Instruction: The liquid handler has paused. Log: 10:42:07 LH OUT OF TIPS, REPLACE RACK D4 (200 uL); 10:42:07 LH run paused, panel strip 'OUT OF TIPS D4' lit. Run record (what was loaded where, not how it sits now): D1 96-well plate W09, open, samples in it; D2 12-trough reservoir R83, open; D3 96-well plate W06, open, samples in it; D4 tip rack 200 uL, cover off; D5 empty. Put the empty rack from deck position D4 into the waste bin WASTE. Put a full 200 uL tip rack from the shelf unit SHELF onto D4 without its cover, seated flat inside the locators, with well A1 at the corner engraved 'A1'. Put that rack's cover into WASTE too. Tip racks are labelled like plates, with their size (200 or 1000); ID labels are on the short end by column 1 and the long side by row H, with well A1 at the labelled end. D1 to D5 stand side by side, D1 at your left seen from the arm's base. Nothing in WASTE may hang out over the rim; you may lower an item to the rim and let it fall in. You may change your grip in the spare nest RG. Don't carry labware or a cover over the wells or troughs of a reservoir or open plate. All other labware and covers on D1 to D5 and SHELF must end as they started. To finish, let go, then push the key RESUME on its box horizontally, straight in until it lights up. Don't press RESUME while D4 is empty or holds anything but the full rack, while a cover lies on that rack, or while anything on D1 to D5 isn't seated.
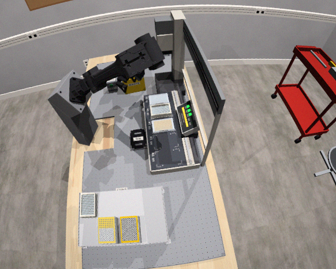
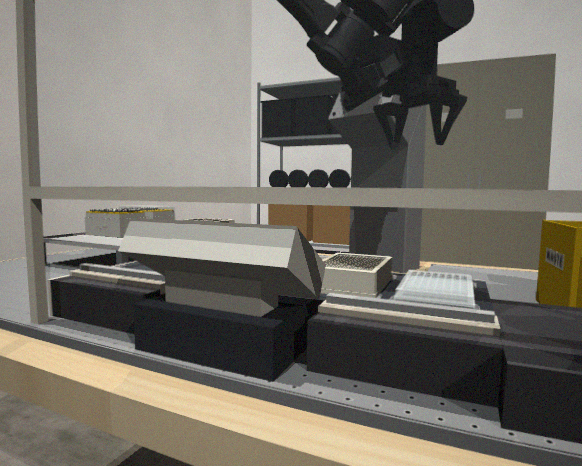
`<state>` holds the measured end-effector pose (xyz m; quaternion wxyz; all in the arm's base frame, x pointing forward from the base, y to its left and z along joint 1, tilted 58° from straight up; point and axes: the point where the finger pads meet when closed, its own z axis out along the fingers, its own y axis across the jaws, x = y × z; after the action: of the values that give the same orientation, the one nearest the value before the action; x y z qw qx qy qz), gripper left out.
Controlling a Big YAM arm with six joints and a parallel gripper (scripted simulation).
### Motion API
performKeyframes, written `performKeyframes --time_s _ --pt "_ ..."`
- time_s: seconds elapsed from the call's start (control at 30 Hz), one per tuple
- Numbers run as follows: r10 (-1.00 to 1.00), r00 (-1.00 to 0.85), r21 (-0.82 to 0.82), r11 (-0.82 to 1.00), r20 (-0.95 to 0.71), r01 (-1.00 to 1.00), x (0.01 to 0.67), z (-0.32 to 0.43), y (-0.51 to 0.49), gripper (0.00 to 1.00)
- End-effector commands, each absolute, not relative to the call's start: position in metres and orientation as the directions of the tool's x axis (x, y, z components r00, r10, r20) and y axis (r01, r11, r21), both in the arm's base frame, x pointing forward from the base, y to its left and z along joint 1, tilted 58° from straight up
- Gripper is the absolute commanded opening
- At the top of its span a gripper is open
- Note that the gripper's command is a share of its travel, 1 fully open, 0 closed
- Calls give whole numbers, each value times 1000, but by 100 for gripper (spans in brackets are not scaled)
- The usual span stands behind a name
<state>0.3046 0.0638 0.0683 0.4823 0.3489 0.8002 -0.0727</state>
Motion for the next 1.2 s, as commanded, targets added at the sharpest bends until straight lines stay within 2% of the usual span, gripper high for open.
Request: performKeyframes --time_s 0.0,0.47,0.83,1.17 --pt "456 -327 192 778 -828 598 307 67 74 100" --pt "645 -145 397 615 -751 681 283 85 9 100" --pt "683 -100 445 572 -723 688 272 94 -19 100" --pt "766 11 555 456 -643 695 258 105 -54 100"
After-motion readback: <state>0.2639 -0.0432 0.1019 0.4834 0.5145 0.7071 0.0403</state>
